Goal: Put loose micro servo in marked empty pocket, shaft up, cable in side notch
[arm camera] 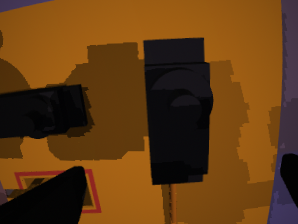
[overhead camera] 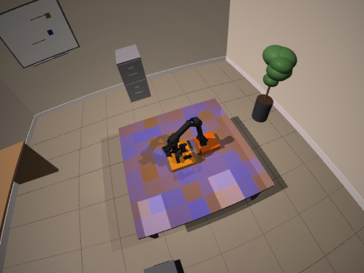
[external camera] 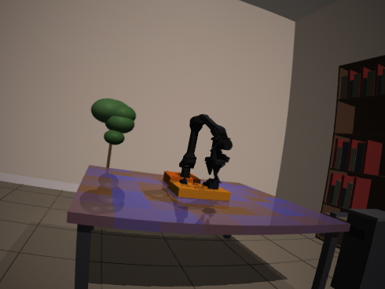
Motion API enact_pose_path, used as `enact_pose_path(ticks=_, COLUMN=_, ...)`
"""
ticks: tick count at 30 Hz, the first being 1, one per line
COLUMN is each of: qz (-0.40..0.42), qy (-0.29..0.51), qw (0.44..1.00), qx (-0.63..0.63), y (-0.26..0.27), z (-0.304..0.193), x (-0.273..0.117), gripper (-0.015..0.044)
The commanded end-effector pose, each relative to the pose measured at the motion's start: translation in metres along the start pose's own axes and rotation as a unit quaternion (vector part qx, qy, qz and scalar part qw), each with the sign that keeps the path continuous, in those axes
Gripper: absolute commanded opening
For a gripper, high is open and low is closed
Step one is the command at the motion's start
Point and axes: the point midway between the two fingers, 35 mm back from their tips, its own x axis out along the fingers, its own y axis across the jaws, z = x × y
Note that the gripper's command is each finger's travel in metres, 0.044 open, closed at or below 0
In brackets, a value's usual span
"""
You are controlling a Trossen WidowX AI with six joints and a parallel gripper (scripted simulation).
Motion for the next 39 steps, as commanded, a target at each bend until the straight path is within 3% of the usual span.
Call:
enact_pose_path(ticks=1, qz=0.003, qy=-0.002, qw=1.0, qx=-0.002, y=0.001, z=0.0, x=0.007, gripper=0.044)
enact_pose_path(ticks=17, qz=0.003, qy=-0.002, qw=1.0, qx=-0.002, y=0.001, z=0.0, x=0.027, gripper=0.044)
enact_pose_path(ticks=29, qz=0.003, qy=-0.002, qw=1.0, qx=-0.002, y=0.001, z=0.0, x=0.027, gripper=0.0125)
enact_pose_path(ticks=34, qz=0.003, qy=-0.002, qw=1.0, qx=-0.002, y=0.001, z=0.0, x=0.027, gripper=0.0092)
enact_pose_path(ticks=37, qz=0.003, qy=-0.002, qw=1.0, qx=-0.002, y=0.001, z=0.0, x=0.022, gripper=0.0013)
enact_pose_path(ticks=39, qz=0.003, qy=-0.002, qw=1.0, qx=-0.002, y=0.001, z=0.0, x=0.016, gripper=0.0)
